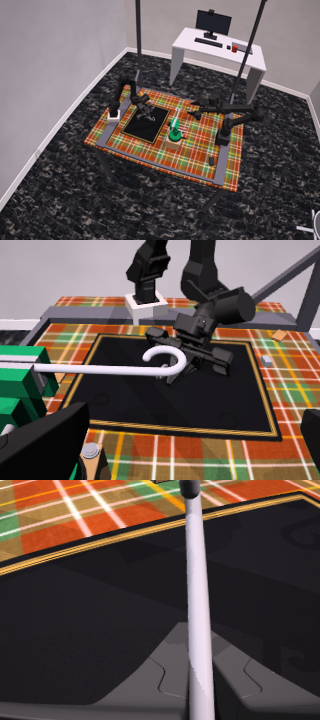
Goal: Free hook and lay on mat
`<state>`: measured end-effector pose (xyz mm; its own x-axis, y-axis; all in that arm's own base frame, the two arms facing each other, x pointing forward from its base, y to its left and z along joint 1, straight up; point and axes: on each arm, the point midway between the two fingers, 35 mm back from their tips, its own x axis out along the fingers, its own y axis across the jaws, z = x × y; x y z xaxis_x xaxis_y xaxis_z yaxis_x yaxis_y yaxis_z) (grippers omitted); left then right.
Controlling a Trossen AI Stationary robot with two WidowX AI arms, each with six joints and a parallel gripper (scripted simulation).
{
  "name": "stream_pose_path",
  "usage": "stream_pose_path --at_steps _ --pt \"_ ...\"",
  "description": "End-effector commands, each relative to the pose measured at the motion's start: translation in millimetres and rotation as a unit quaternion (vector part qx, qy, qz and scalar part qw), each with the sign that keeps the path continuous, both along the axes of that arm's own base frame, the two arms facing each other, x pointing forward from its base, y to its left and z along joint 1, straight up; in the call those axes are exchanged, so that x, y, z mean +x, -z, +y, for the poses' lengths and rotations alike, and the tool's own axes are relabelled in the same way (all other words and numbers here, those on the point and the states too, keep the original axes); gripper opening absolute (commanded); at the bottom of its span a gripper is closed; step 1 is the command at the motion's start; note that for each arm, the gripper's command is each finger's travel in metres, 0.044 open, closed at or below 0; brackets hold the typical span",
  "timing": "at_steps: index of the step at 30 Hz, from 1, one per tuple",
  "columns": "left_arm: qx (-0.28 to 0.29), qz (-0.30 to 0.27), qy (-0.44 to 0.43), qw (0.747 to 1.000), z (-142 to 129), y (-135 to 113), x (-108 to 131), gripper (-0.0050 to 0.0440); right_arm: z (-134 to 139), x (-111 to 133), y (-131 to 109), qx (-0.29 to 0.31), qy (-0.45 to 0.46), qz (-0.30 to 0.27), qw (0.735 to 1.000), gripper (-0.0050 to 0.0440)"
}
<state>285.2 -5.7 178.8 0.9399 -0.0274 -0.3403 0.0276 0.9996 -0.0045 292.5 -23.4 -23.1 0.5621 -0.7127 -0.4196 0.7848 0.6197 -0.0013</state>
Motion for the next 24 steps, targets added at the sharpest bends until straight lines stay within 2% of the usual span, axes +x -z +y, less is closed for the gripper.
stream_pose_path --at_steps 1,24 --pt "0.001 -0.008 0.0 1.0 0.2 -5.8 1.0 0.044 1.1 1.9 -1.0 0.004 0.0 -0.007 1.0 0.0" --pt "0.001 -0.008 0.0 1.0 0.2 -5.8 1.0 0.044 0.9 2.3 -2.6 0.002 0.0 -0.006 1.0 0.0032"
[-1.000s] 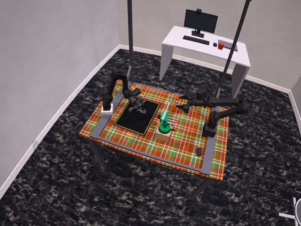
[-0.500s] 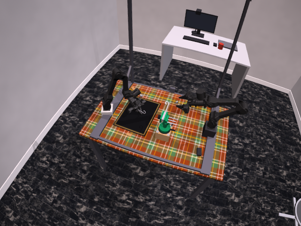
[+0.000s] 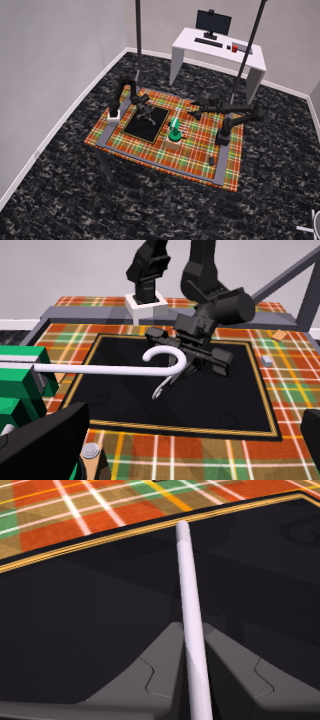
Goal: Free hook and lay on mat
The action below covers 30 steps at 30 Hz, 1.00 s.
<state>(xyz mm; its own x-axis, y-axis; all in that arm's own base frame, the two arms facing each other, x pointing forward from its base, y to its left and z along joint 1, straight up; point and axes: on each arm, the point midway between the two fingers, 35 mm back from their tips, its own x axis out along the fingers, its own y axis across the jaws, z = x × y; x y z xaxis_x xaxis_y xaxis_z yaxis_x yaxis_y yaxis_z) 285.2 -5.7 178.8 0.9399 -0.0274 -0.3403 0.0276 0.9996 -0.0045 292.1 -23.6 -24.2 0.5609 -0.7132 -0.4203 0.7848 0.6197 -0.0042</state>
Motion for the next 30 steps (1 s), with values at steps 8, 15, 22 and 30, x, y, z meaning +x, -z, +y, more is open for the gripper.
stream_pose_path --at_steps 8,15,22,30 --pt "0.001 -0.008 0.0 1.0 0.2 -5.8 1.0 0.044 1.1 2.7 -3.6 0.003 0.0 -0.008 1.0 0.0045" --pt "0.001 -0.008 0.0 1.0 0.2 -5.8 1.0 0.044 1.1 2.7 -3.6 0.003 0.0 -0.008 1.0 0.0098" --pt "0.001 -0.008 0.0 1.0 0.2 -5.8 1.0 0.044 1.1 2.7 -3.6 0.003 0.0 -0.008 1.0 0.0266" --pt "0.001 -0.008 0.0 1.0 0.2 -5.8 1.0 0.044 1.1 2.7 -3.6 0.003 0.0 -0.008 1.0 0.041"
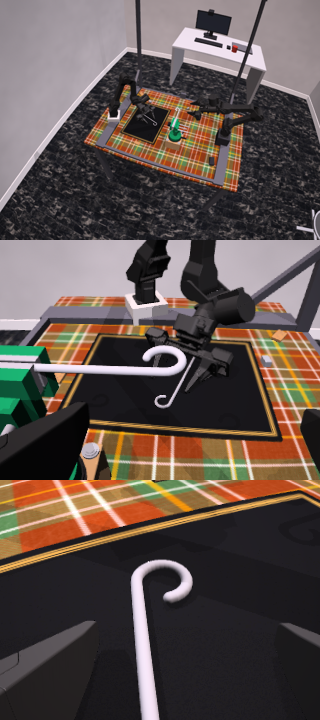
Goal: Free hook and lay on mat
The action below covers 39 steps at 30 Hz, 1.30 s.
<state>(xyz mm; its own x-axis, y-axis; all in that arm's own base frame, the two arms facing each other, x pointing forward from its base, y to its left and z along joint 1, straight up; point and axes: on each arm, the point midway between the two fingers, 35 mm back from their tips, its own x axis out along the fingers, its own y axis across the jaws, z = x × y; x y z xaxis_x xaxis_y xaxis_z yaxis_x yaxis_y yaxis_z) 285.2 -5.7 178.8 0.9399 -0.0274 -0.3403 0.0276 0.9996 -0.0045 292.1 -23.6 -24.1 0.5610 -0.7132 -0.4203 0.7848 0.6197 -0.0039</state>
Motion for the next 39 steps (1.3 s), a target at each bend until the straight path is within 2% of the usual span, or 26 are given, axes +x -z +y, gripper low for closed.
stream_pose_path --at_steps 1,18,23,27,33,34,39 --pt "0.001 -0.008 0.0 1.0 0.2 -5.8 1.0 0.044 1.0 2.7 -3.6 0.003 0.0 -0.008 1.0 0.0434" --pt "0.001 -0.008 0.0 1.0 0.2 -5.8 1.0 0.044 1.1 2.7 -4.3 0.003 0.0 -0.008 1.0 0.044" --pt "0.001 -0.008 0.0 1.0 0.2 -5.8 1.0 0.044 1.3 2.6 -24.3 0.005 0.0 -0.008 1.0 0.044" --pt "0.001 -0.008 0.0 1.0 0.2 -5.8 1.0 0.044 2.2 2.2 -27.2 0.006 0.0 -0.008 1.0 0.044" --pt "0.001 -0.008 0.0 1.0 0.2 -5.8 1.0 0.044 22.4 -4.7 -29.7 0.021 -0.002 0.001 1.0 0.044" --pt "0.001 -0.008 0.0 1.0 0.2 -5.8 1.0 0.044 32.5 -2.4 -34.5 0.037 -0.001 -0.019 0.999 0.044" --pt "0.001 -0.008 0.0 1.0 0.2 -5.8 1.0 0.044 46.8 -10.7 -41.3 0.043 0.001 -0.016 0.999 0.044"
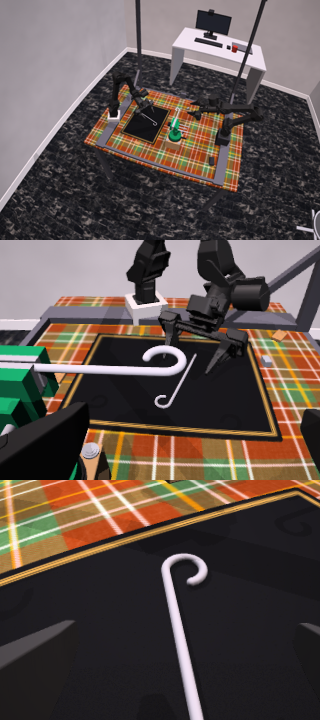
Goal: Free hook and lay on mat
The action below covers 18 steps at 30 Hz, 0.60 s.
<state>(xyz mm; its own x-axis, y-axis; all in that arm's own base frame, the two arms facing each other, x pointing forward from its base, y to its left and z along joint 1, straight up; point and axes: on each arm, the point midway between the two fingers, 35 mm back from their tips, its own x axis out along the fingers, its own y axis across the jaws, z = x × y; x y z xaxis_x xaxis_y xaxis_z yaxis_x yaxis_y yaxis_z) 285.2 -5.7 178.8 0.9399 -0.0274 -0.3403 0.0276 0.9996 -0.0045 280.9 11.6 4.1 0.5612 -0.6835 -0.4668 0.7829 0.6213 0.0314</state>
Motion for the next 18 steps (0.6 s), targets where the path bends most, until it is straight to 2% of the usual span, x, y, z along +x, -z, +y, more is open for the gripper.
stream_pose_path --at_steps 1,10,11,12,18 --pt "0.001 -0.008 0.0 1.0 0.2 -5.8 1.0 0.044 14.2 -1.4 -14.7 0.012 0.003 -0.018 1.0 0.044" --pt "0.001 -0.008 0.0 1.0 0.2 -5.8 1.0 0.044 29.7 -16.2 -30.0 0.011 0.006 -0.016 1.0 0.044" --pt "0.001 -0.008 0.0 1.0 0.2 -5.8 1.0 0.044 27.0 -24.0 -32.8 -0.006 0.006 0.004 1.0 0.044" --pt "0.001 -0.008 0.0 1.0 0.2 -5.8 1.0 0.044 36.2 -23.4 -39.4 0.01 0.006 -0.019 1.0 0.044" --pt "0.001 -0.008 0.0 1.0 0.2 -5.8 1.0 0.044 43.8 -38.0 -59.1 -0.003 0.005 -0.02 1.0 0.044"
